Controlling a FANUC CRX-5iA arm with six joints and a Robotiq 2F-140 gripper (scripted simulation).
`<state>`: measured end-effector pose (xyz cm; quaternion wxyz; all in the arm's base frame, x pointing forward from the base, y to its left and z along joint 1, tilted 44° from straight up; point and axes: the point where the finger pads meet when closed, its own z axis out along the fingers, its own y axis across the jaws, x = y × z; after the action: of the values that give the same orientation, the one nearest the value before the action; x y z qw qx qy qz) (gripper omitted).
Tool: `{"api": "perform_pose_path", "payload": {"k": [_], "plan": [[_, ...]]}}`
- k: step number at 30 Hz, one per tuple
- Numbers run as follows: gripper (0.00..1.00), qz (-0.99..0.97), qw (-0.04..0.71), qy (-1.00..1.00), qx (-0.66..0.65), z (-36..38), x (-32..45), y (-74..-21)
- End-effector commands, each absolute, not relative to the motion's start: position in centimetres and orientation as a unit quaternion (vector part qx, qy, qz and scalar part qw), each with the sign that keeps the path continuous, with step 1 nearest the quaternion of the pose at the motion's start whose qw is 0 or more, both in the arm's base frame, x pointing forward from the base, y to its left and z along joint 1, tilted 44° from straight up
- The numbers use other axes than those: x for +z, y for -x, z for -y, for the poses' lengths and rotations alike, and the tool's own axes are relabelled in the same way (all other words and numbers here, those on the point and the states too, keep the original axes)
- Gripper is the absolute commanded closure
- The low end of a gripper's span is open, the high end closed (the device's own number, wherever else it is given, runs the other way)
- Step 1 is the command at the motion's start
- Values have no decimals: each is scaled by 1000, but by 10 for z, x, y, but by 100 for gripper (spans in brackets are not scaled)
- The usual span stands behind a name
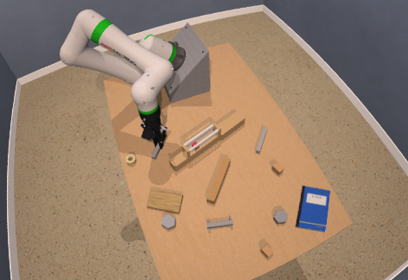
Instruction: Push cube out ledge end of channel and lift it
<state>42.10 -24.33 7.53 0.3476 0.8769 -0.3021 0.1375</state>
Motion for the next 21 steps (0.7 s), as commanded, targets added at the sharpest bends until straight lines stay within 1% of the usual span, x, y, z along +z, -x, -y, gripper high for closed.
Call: {"api": "perform_pose_path", "payload": {"k": [1,14,21], "plan": [[90,302,348,-877,138,243,76,-421],[90,302,348,-877,138,240,78,-421],[90,302,348,-877,138,197,123,-419]]}}
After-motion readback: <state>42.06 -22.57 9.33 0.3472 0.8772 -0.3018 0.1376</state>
